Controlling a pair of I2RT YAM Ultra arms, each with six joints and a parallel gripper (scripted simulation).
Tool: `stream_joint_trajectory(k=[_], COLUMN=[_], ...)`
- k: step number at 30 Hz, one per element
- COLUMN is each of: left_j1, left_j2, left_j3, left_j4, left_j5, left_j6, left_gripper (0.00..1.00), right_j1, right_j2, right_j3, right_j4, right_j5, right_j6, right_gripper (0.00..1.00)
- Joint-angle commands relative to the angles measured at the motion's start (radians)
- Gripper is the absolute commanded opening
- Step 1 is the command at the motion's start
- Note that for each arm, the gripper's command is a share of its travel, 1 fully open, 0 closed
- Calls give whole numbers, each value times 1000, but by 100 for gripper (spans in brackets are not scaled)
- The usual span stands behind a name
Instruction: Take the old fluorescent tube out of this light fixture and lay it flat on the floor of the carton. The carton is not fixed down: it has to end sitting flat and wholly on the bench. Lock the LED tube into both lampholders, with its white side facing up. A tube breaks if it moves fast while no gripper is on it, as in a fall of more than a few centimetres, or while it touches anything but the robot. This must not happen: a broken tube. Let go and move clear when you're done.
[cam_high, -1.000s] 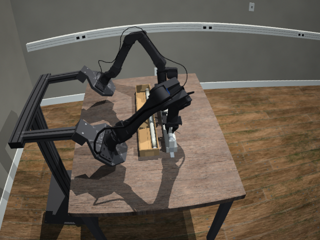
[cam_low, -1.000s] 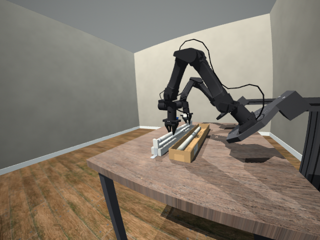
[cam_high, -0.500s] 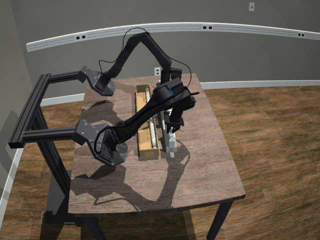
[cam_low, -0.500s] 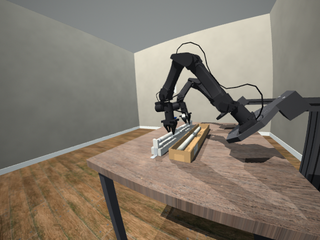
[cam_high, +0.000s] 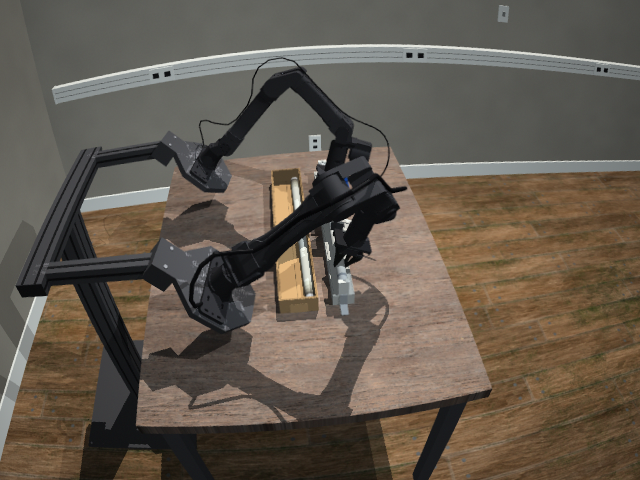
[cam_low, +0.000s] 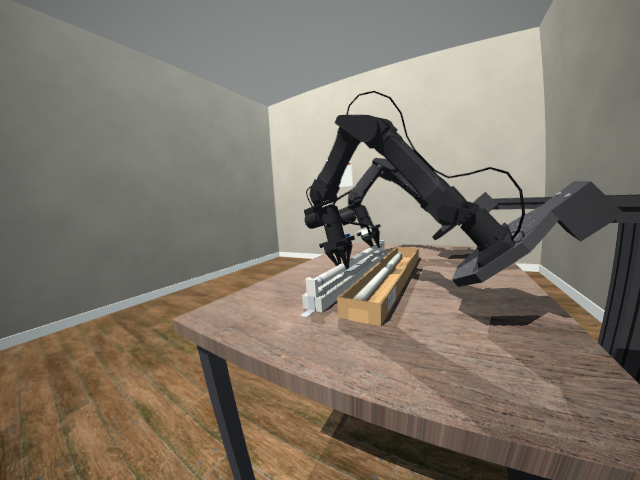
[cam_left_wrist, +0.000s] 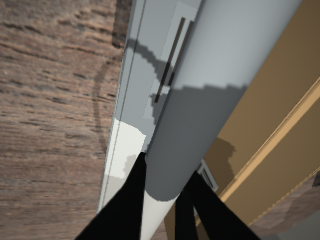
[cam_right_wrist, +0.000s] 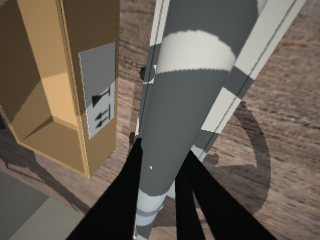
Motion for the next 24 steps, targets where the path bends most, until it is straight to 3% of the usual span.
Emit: stream_joint_trajectory(k=[1,24], left_j1=[11,20], left_j2=[19,144], left_j3=[67,285], left_j4=[-41,-223], left_j5=[20,61], left_j6=[12,24], left_gripper=[11,11], right_j1=[-11,-38], right_j2=[16,113], right_j3=[63,238], right_j4=[-37,-181], right_j5=[-33,-108], right_j6=[-1,-8], right_gripper=[11,11])
